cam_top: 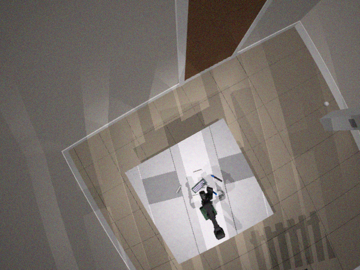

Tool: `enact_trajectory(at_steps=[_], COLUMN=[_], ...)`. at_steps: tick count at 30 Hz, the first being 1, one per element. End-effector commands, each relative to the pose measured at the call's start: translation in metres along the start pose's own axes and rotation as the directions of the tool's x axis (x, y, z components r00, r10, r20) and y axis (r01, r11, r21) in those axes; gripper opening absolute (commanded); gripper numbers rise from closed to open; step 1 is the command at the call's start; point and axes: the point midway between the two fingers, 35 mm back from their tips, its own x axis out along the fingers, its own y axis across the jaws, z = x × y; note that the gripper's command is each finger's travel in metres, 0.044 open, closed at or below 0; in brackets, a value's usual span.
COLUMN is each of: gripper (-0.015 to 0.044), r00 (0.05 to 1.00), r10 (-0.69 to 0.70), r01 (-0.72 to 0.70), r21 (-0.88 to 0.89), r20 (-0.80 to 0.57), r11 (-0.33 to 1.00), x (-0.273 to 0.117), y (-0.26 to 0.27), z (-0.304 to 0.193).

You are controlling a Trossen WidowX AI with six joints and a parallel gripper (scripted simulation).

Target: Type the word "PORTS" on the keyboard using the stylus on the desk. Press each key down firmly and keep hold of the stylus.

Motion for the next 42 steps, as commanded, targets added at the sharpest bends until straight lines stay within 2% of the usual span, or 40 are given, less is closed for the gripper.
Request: enact_trajectory(at_steps=[1, 12, 24, 30, 37, 41, 42], gripper=[0.0, 0.0, 0.0, 0.0, 0.0, 0.0, 0.0026], r00=[0.998, 0.964, 0.874, 0.868, 0.868, 0.868, 0.868], r10=[-0.049, -0.217, -0.431, -0.443, -0.443, -0.443, -0.443], r01=[0.043, 0.15, 0.22, 0.222, 0.221, 0.221, 0.221], r21=[-0.099, -0.357, -0.611, -0.623, -0.623, -0.623, -0.623], r20=[-0.051, -0.155, -0.223, -0.225, -0.225, -0.225, -0.225], r11=[0.994, 0.922, 0.761, 0.75, 0.75, 0.75, 0.75], x=[-0.008, -0.036, -0.073, -0.074, -0.047, -0.046, -0.045], y=[-0.011, -0.034, -0.048, -0.048, -0.041, -0.041, -0.041], z=[0.01, 0.048, 0.096, 0.1, 0.118, 0.118, 0.119])
